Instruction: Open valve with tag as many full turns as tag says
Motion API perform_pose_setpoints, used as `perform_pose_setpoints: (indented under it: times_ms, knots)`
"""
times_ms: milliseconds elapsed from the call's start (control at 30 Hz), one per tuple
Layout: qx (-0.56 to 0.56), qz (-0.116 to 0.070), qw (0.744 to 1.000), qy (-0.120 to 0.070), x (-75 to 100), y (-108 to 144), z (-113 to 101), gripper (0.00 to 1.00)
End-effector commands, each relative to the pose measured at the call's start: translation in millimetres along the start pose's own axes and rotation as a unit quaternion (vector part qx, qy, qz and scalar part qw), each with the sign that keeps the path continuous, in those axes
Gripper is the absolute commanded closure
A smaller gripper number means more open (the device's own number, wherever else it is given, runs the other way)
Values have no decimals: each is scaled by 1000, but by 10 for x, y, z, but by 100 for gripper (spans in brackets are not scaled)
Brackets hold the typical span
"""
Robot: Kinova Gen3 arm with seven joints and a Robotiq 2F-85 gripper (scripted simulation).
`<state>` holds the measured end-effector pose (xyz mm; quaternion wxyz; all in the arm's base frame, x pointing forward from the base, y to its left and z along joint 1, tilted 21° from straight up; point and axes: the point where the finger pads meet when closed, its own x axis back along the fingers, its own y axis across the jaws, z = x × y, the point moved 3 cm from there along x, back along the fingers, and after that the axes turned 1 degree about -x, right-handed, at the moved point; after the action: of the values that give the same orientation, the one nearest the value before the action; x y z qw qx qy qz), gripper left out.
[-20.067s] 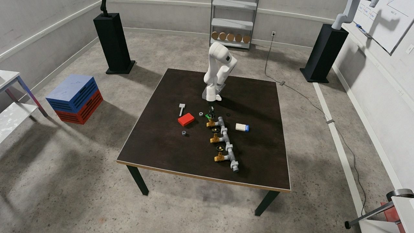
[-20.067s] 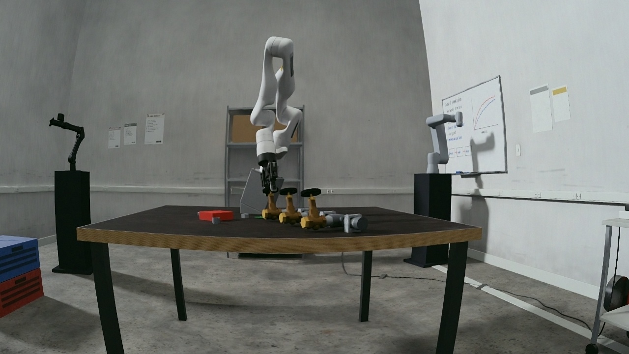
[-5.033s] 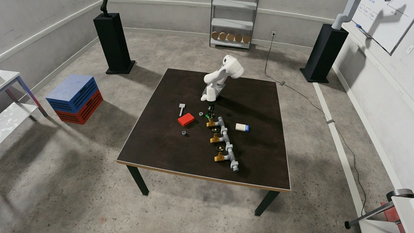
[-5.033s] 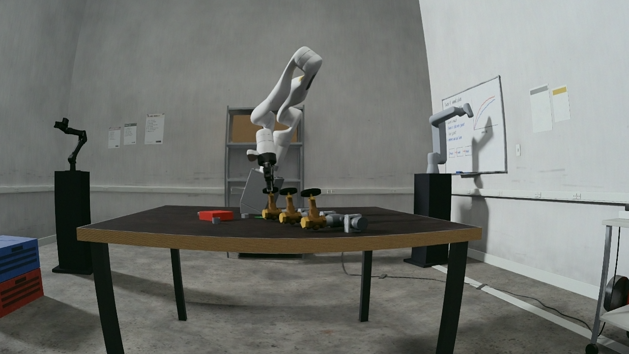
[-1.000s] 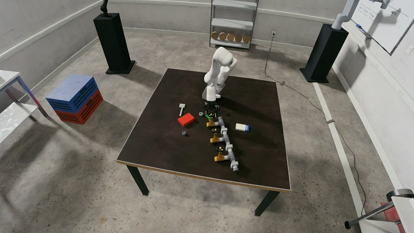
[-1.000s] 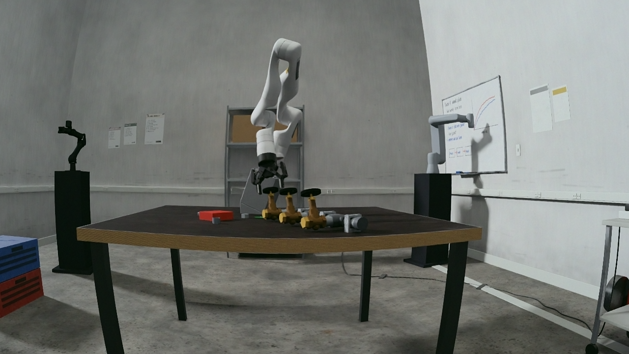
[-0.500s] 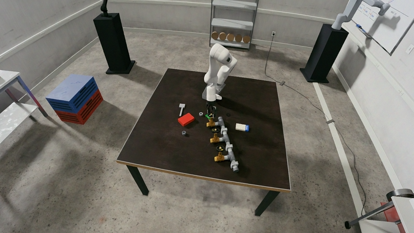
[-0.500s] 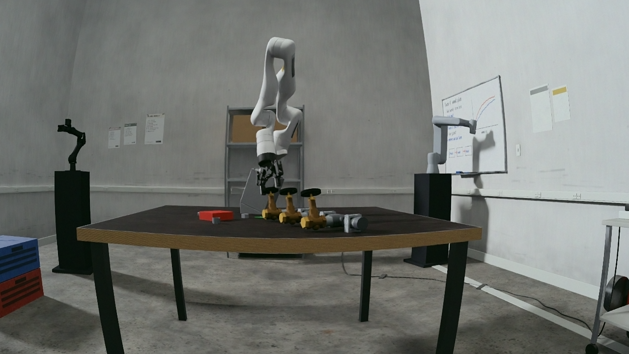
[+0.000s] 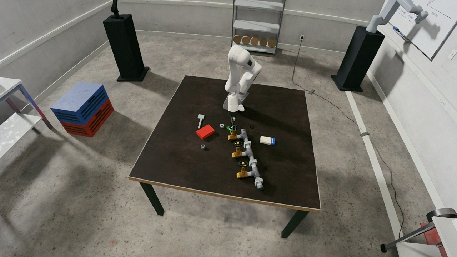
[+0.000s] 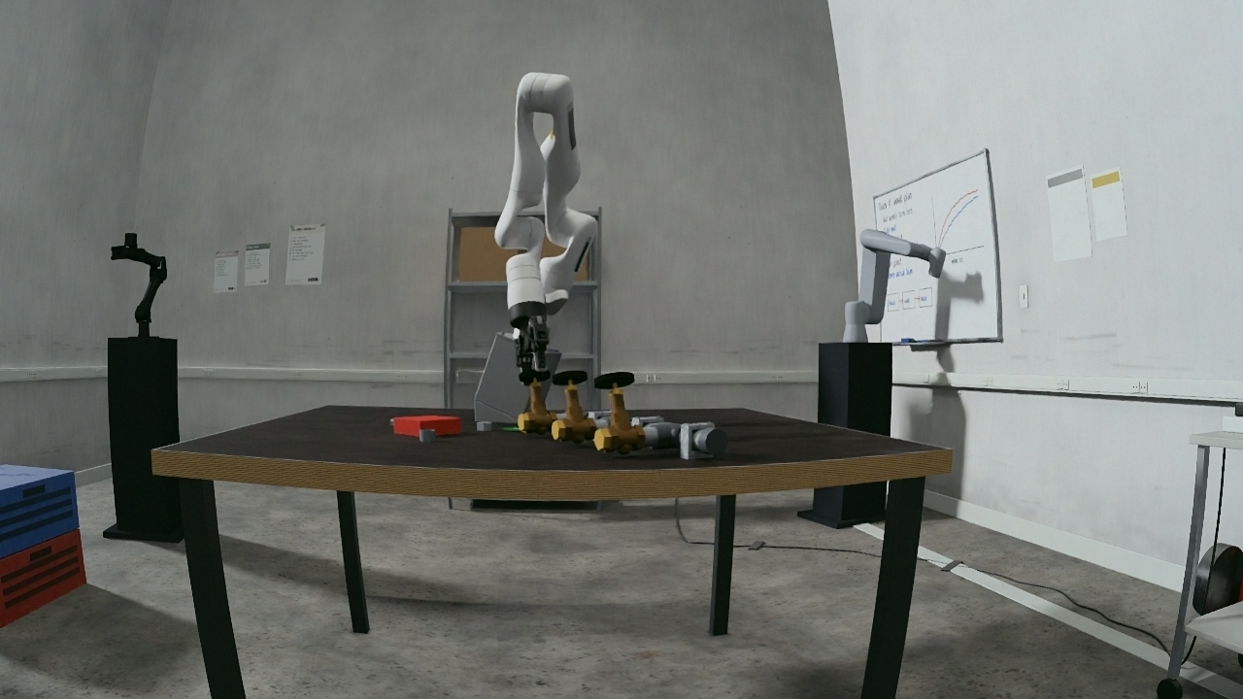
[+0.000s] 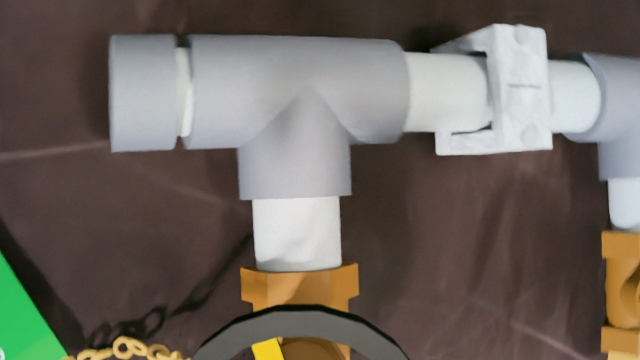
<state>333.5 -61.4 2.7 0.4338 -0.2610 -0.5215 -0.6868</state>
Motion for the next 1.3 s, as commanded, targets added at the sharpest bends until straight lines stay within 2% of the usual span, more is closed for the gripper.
perform_pose_setpoints:
  times_ms: [0, 433, 900, 933, 1267]
  knots:
    - [-29, 1, 1000, 1, 3, 5, -3, 0]
    - [-88, 1, 996, 1, 3, 5, -3, 0]
    - [-99, 1, 995, 1, 3, 5, -3, 0]
    - [-99, 1, 995, 1, 3, 5, -3, 32]
    - [-99, 1, 995, 1, 3, 5, -3, 32]
